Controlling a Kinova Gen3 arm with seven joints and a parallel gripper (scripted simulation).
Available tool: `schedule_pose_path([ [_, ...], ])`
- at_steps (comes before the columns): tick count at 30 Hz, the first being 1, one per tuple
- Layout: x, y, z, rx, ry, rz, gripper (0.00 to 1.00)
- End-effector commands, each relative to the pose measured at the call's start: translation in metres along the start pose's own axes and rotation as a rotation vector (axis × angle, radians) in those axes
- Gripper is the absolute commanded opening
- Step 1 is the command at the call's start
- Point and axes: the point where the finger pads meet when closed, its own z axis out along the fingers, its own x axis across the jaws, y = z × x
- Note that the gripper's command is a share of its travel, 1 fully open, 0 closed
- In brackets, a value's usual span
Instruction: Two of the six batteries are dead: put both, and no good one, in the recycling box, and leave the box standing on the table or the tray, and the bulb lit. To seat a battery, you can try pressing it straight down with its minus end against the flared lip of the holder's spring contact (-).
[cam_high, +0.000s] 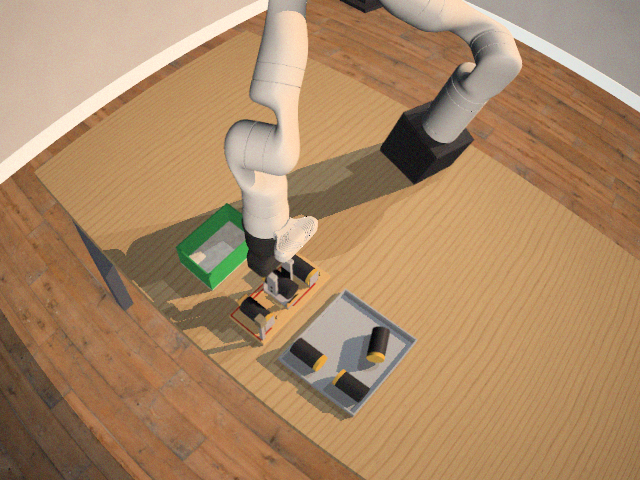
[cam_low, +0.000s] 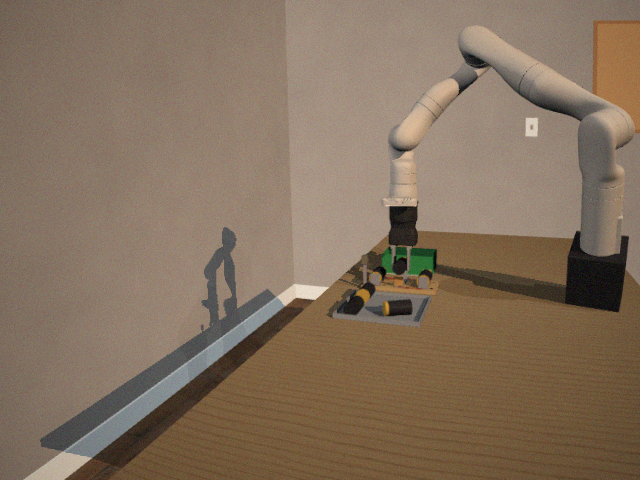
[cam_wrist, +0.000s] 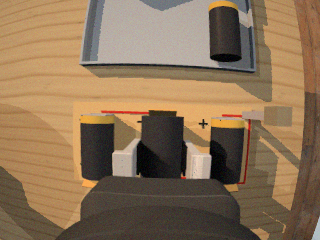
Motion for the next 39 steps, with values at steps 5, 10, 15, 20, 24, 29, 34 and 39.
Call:
schedule_pose_path([
  [5, 0.0007, 0.0002, -0.0007, -0.001, 0.002, 0.000, 0.57],
  [10, 0.0007, 0.0002, -0.0007, -0.001, 0.002, 0.000, 0.57],
  [15, 0.0007, 0.0002, -0.0007, -0.001, 0.002, 0.000, 0.57],
  [20, 0.0007, 0.0002, -0.0007, -0.001, 0.002, 0.000, 0.57],
  [24, 0.0007, 0.0002, -0.0007, -0.001, 0.002, 0.000, 0.57],
  [29, 0.0007, 0.0002, -0.0002, -0.001, 0.002, 0.000, 0.57],
  [34, 0.0007, 0.0002, 0.0016, -0.001, 0.002, 0.000, 0.57],
  [39, 0.0007, 0.0002, 0.0079, -0.001, 0.002, 0.000, 0.57],
])
